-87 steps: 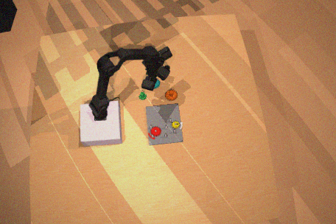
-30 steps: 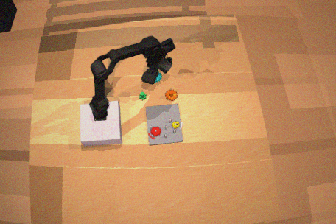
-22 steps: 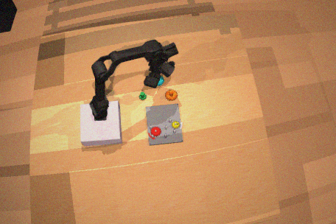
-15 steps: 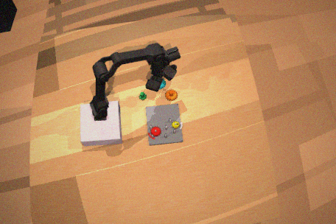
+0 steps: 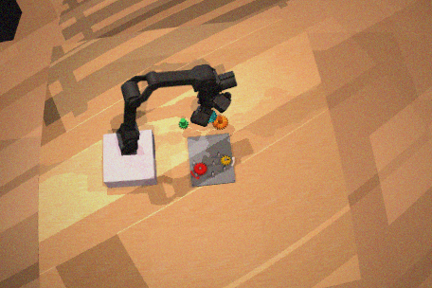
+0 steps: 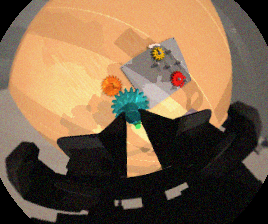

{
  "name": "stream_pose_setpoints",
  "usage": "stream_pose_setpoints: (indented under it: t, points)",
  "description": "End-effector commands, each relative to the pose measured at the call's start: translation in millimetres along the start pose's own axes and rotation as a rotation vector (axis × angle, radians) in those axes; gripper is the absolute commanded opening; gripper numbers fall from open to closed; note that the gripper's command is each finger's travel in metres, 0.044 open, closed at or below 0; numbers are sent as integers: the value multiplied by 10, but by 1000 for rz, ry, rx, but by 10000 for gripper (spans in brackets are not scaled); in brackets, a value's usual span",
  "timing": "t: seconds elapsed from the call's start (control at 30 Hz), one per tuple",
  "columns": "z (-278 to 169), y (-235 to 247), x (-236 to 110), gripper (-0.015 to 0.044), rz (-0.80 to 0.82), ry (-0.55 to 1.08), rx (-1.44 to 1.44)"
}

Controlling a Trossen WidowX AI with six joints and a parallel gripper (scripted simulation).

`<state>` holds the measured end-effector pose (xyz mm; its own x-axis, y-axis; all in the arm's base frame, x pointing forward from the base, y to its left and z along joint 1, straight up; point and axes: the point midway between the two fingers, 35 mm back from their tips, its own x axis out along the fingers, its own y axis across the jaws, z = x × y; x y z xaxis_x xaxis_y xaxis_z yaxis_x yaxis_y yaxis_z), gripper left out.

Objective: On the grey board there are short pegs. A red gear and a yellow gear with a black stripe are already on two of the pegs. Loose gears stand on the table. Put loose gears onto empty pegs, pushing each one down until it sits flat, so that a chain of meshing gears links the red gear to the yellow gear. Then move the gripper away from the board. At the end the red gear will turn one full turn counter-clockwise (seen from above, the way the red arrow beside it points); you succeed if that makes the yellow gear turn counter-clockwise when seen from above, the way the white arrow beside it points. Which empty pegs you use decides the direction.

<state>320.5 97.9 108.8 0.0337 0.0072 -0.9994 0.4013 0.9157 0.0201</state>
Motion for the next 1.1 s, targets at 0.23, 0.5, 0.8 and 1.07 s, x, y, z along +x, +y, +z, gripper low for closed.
stream_pose_setpoints:
  t: [0.23, 0.5, 0.8, 1.07]
  points:
    - [168, -217, 109, 0, -6, 3, -8]
    - [285, -380, 176, 0, -7, 2, -14]
    - [404, -572, 251, 0, -8, 1, -20]
    - [498, -751, 316, 0, -9, 0, -26]
